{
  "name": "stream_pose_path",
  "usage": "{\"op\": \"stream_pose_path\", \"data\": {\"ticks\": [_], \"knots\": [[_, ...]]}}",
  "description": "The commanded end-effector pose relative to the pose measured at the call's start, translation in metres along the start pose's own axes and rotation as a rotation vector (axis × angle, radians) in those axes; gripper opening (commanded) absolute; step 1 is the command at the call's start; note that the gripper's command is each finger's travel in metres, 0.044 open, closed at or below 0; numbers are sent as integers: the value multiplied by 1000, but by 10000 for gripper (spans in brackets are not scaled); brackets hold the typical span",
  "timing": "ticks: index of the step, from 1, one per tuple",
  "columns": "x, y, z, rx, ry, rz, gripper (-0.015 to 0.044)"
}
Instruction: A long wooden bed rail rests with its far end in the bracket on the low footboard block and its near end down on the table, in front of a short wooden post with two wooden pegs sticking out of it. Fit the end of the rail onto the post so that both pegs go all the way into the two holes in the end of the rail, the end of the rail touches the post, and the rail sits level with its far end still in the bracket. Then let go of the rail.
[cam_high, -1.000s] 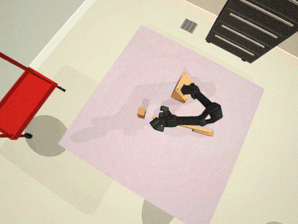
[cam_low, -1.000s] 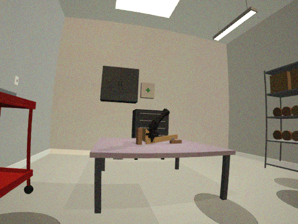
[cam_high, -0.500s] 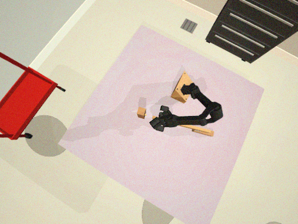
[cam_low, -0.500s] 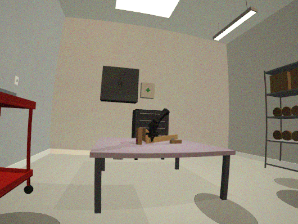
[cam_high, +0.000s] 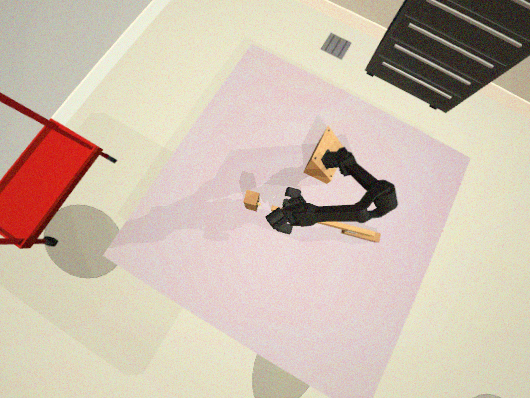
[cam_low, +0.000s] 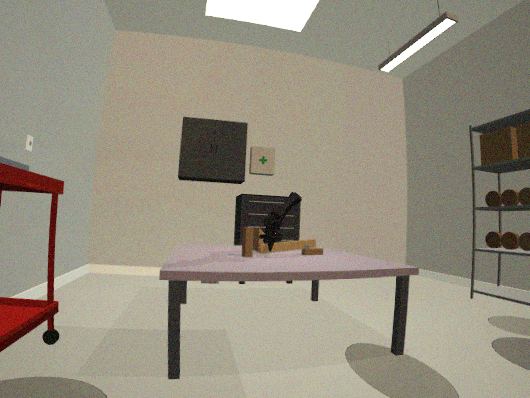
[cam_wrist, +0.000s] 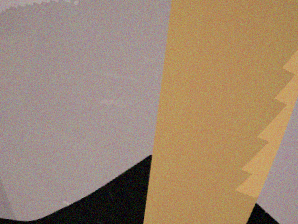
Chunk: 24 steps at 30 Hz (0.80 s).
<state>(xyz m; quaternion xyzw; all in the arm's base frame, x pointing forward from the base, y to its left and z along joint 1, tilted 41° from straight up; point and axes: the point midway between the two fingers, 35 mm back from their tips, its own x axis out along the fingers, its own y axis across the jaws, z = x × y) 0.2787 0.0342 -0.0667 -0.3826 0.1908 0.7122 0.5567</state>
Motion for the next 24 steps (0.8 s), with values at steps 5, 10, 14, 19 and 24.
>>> {"op": "stream_pose_path", "data": {"ticks": [5,10,14,19,24], "knots": [[-6,-1,0,1,-3,-4,0],[-8,-1,0,1,-3,-4,0],[-10,-1,0,1,-3,-4,0],[-13,-1,0,1,-3,-4,0],[-15,-1,0,1,-3,-4,0]]}}
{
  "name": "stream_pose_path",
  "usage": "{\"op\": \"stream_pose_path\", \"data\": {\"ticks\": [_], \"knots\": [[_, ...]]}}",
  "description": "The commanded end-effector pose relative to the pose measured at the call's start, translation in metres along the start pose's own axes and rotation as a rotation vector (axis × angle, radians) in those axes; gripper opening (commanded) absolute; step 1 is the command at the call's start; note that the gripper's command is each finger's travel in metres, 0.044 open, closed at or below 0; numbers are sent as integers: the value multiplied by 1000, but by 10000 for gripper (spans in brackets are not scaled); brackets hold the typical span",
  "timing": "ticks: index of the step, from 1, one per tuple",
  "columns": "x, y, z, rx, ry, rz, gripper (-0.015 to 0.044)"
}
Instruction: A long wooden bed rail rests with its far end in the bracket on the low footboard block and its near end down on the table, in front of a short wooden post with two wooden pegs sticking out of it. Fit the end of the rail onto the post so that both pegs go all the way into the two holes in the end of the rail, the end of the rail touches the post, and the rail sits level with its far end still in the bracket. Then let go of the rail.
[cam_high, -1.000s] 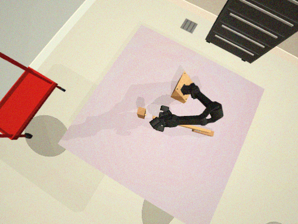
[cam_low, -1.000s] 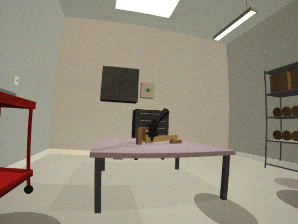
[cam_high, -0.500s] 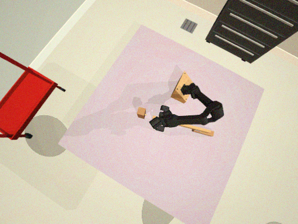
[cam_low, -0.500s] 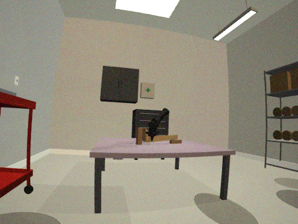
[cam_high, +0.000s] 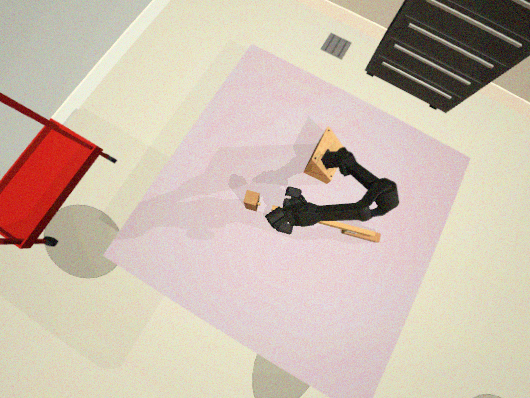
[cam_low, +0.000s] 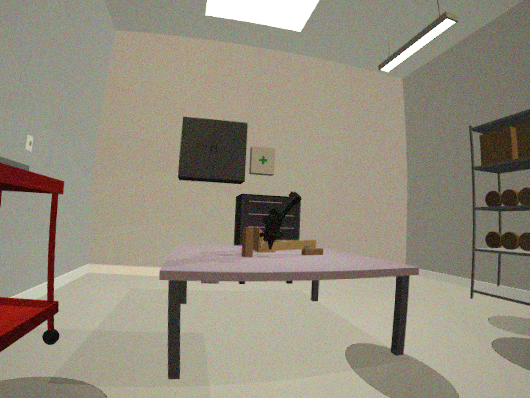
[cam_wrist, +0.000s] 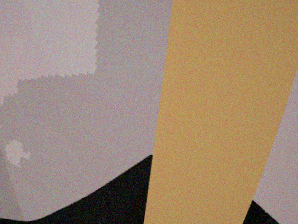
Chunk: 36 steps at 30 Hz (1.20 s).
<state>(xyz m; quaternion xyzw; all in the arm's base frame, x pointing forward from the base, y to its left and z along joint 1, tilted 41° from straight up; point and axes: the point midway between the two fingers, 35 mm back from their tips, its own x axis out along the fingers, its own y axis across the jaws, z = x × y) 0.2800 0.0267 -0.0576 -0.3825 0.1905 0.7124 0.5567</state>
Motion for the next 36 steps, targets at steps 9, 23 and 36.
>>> {"op": "stream_pose_path", "data": {"ticks": [9,23,36], "knots": [[-8,0,0,2,-2,-4,0],[-15,0,0,2,-1,-4,0],[-10,0,0,2,-2,-4,0]]}}
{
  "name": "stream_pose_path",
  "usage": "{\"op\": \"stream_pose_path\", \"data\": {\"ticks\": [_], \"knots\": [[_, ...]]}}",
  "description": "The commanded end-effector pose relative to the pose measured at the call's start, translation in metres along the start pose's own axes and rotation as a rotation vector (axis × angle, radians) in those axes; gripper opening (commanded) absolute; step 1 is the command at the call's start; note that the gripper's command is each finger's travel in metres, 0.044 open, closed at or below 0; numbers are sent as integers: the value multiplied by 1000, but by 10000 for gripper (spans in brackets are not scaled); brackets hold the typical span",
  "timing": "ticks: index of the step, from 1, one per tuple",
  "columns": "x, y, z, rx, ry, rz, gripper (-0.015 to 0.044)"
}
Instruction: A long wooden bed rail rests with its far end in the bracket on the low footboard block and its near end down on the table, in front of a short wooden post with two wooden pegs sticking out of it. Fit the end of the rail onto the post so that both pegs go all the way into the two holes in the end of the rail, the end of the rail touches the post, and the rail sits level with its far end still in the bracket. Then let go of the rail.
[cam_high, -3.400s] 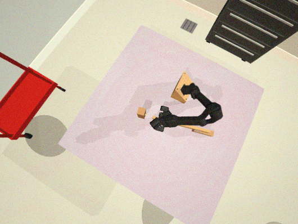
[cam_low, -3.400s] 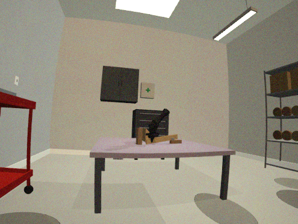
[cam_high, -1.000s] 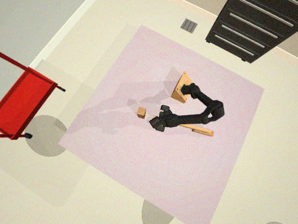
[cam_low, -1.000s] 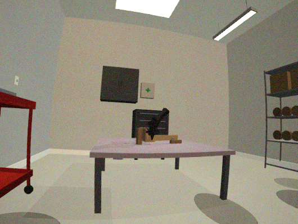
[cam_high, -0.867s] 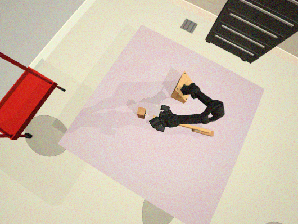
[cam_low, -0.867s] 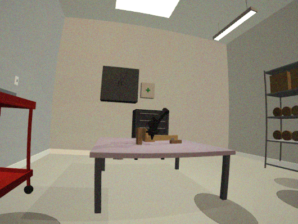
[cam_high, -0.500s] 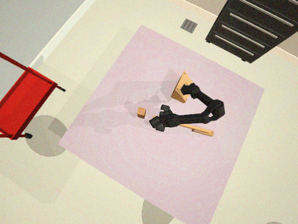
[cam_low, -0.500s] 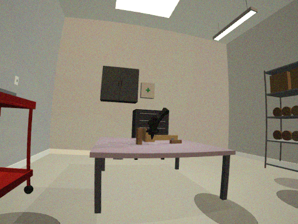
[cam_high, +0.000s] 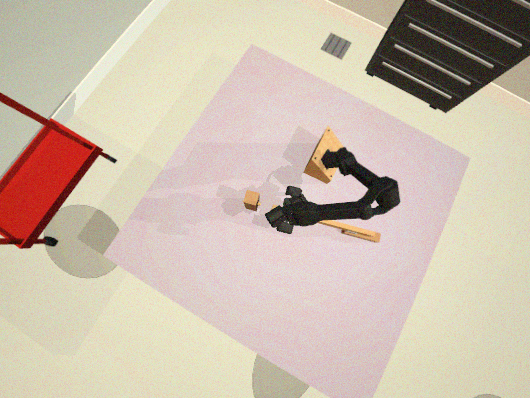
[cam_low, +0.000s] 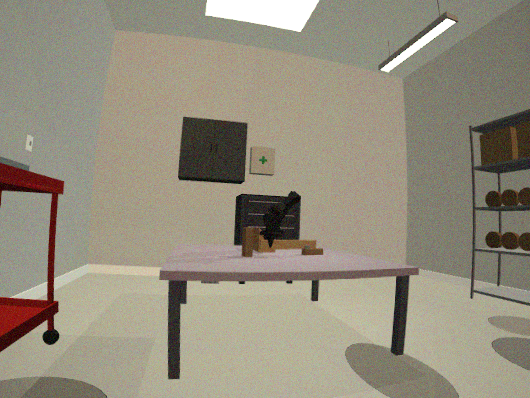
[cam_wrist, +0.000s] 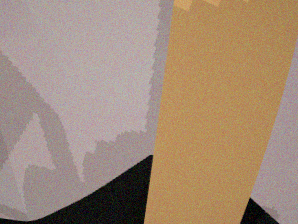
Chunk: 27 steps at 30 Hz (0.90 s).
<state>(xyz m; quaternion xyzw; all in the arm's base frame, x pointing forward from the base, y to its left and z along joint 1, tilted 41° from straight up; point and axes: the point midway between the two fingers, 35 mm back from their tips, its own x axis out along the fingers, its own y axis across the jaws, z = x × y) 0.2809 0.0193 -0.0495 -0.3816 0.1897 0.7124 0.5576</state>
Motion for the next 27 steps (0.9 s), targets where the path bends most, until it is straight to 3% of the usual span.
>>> {"op": "stream_pose_path", "data": {"ticks": [1,27], "knots": [[1,-1,0,1,1,-3,0],[0,0,0,1,1,-3,0]]}}
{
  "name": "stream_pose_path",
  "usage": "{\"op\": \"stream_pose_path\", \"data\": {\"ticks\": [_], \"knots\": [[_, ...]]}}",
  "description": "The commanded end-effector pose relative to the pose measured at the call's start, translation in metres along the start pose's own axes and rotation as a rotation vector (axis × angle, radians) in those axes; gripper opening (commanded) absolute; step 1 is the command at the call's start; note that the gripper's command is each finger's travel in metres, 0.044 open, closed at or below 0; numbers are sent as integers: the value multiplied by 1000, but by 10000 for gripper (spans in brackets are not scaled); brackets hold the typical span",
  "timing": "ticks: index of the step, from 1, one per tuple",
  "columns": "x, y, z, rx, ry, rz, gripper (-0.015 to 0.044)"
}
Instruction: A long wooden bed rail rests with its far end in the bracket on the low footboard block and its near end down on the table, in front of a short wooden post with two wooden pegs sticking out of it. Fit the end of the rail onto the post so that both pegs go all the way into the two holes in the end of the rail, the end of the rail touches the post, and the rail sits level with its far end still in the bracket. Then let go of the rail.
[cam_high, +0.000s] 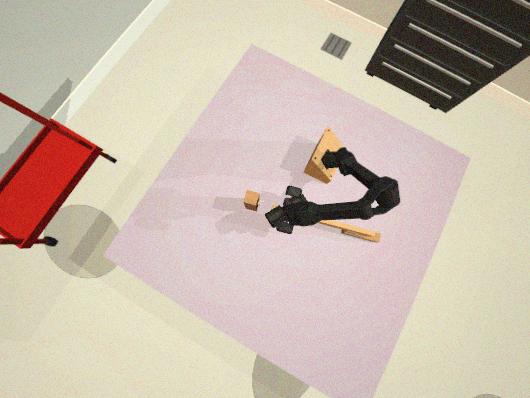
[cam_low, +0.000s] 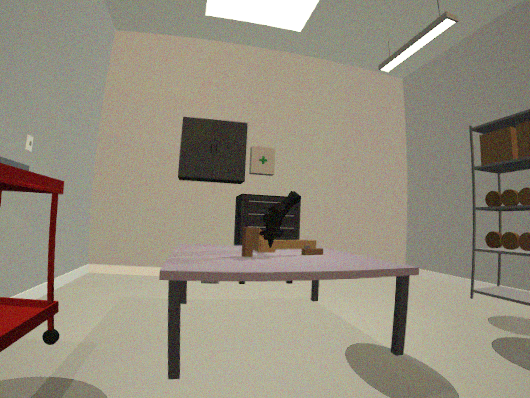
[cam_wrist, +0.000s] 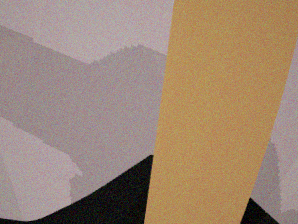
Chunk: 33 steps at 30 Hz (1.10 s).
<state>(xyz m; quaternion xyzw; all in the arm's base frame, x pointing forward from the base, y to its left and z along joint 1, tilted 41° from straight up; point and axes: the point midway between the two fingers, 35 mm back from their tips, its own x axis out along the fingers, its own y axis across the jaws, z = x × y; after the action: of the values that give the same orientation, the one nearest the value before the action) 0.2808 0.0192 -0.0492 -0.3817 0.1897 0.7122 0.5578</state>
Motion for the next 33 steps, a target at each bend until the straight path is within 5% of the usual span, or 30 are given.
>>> {"op": "stream_pose_path", "data": {"ticks": [1,33], "knots": [[0,0,0,1,1,-2,0],[-3,-1,-9,1,1,-2,0]]}}
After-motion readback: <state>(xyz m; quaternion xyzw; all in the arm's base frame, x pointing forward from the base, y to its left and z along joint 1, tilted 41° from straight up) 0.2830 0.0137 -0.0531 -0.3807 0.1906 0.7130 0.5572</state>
